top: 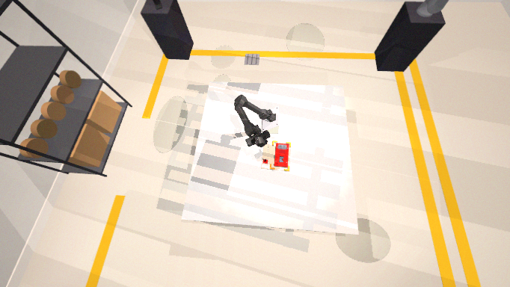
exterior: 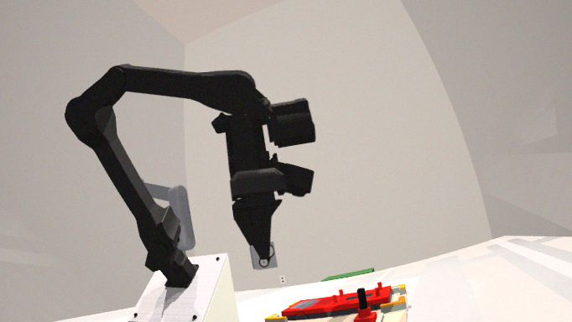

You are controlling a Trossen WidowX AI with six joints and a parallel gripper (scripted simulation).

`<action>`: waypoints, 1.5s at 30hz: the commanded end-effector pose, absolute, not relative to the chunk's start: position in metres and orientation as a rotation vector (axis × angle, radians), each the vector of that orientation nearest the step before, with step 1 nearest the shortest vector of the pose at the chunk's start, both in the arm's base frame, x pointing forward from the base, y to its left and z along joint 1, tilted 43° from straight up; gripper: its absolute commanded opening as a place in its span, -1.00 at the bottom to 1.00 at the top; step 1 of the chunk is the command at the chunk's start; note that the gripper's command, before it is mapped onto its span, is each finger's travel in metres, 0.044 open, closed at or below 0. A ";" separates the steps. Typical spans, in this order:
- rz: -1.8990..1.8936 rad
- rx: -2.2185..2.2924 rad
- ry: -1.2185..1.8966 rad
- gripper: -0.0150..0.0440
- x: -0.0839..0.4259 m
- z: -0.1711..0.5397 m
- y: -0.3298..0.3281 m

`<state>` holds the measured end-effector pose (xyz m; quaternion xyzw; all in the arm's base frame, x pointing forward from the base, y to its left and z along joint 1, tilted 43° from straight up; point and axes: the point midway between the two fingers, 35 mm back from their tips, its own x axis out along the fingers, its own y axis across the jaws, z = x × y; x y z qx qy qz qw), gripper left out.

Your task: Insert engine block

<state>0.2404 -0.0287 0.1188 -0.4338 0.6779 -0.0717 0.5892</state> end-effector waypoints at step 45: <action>0.192 -0.929 0.915 -0.49 0.221 0.114 -0.051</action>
